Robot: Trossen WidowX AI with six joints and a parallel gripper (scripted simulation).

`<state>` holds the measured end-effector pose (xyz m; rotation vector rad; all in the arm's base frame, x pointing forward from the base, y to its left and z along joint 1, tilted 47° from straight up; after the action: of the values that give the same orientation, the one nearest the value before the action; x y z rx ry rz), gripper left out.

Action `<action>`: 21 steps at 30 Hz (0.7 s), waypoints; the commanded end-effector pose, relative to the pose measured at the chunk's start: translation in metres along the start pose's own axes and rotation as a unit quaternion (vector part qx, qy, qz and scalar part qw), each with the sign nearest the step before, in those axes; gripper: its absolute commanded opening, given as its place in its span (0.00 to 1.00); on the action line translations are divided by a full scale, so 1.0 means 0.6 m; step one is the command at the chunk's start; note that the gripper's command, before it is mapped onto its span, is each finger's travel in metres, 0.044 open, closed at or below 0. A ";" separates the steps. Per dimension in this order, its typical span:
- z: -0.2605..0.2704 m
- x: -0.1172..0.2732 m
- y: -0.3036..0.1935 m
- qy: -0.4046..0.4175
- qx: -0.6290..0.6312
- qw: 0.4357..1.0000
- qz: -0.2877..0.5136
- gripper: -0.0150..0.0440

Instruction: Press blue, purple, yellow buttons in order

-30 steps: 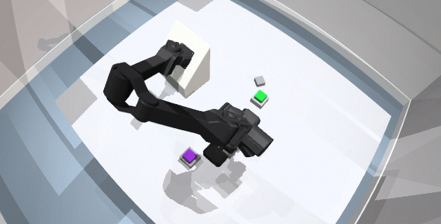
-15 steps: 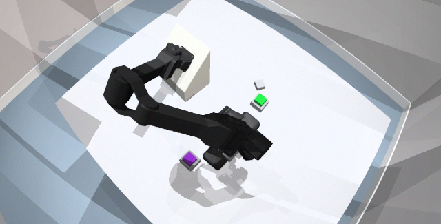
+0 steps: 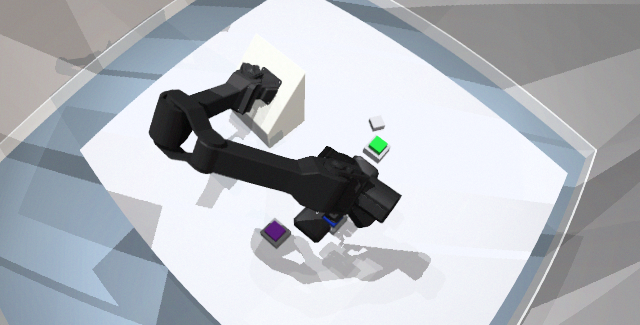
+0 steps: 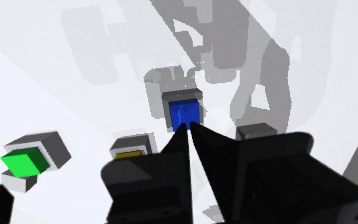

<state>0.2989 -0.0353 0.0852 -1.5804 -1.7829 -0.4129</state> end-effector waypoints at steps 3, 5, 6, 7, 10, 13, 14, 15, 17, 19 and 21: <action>-0.002 0.071 0.003 0.002 -0.003 1.000 0.000 0.29; -0.002 0.105 0.001 0.002 -0.003 1.000 0.001 0.29; -0.002 0.109 0.000 0.002 -0.003 1.000 0.001 0.29; -0.002 0.109 0.000 0.002 -0.003 1.000 0.001 0.29; -0.002 0.109 0.000 0.002 -0.003 1.000 0.001 0.29; -0.015 0.110 -0.009 0.003 -0.002 1.000 0.000 0.29; -0.031 0.110 -0.021 0.003 -0.002 1.000 0.000 0.29; -0.050 0.110 -0.036 0.004 -0.002 1.000 0.000 0.29; -0.085 0.110 -0.070 0.004 -0.002 1.000 0.000 0.29; -0.116 0.110 -0.107 0.003 -0.002 1.000 0.000 0.29; -0.139 0.110 -0.142 0.001 -0.002 1.000 0.002 0.29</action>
<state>0.2701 -0.0344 0.1820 -1.5737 -1.7824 -0.4338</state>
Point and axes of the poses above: the point midway between the two fingers, 35 mm back from their tips, its own x axis back along the fingers, its own z axis across the jaws, y = z × x, the point moved 7 cm from there along x, back along the fingers, and after that the axes turned 14 degrees about x, right-handed, at the moved point
